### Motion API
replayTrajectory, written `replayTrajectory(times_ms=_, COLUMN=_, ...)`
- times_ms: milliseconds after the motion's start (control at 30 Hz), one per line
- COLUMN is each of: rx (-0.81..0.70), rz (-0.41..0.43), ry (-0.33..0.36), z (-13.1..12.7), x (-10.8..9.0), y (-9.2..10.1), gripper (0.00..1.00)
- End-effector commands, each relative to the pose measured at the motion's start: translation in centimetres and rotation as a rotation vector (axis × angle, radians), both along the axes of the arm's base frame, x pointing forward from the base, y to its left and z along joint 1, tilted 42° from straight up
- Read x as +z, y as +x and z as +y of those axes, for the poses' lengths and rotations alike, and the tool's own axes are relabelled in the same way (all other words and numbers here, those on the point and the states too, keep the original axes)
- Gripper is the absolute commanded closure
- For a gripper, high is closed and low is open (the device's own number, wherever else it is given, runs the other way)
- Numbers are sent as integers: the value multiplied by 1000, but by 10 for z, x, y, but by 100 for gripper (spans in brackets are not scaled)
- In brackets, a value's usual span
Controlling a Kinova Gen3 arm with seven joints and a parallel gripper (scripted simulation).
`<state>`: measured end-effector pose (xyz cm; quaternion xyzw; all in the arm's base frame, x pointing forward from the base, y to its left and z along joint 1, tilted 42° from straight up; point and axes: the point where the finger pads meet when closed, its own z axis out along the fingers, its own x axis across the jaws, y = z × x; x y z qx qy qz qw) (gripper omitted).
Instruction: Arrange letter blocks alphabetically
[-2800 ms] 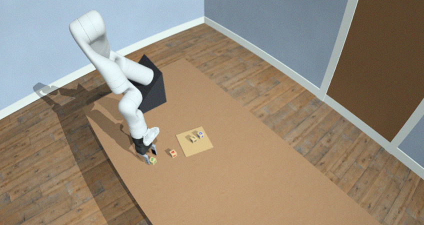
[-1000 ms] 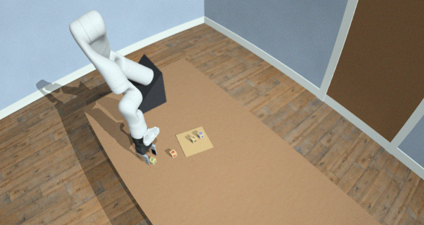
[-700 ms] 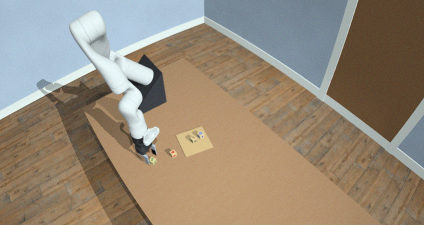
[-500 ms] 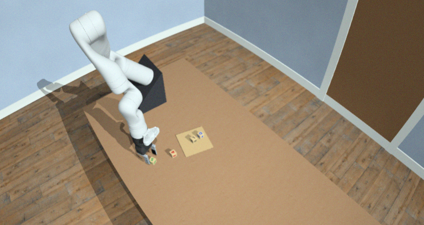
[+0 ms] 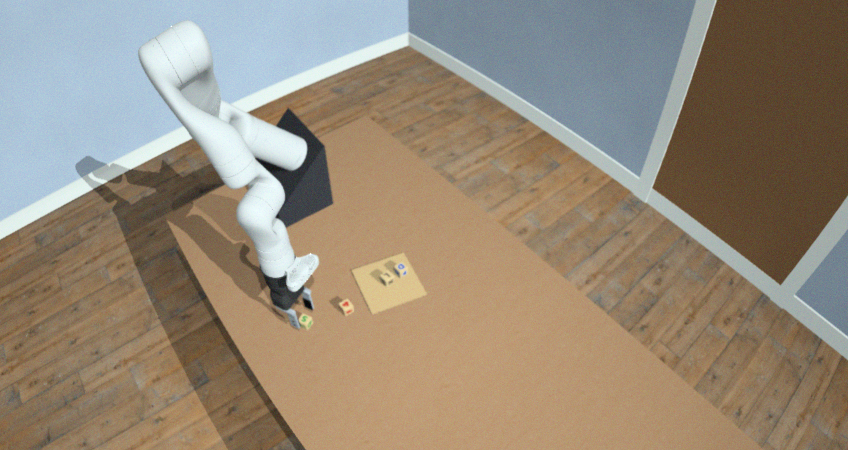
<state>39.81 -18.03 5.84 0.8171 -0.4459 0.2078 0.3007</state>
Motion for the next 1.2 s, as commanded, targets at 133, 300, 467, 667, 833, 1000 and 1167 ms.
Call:
replayTrajectory(times_ms=133, rx=-2, rz=-6, ry=3, z=2, x=-1, y=2, gripper=0)
replayTrajectory(times_ms=300, rx=-2, rz=-6, ry=3, z=1, x=-3, y=2, gripper=0)
replayTrajectory(times_ms=467, rx=-2, rz=-6, ry=3, z=-3, x=-8, y=2, gripper=0)
replayTrajectory(times_ms=667, rx=-2, rz=-6, ry=3, z=-9, x=-13, y=3, gripper=0)
replayTrajectory(times_ms=833, rx=-2, rz=-6, ry=3, z=-15, x=-20, y=4, gripper=0)
replayTrajectory(times_ms=1000, rx=-2, rz=-6, ry=3, z=-19, x=-24, y=4, gripper=0)
replayTrajectory(times_ms=1167, rx=-2, rz=-6, ry=3, z=-19, x=-25, y=4, gripper=0)
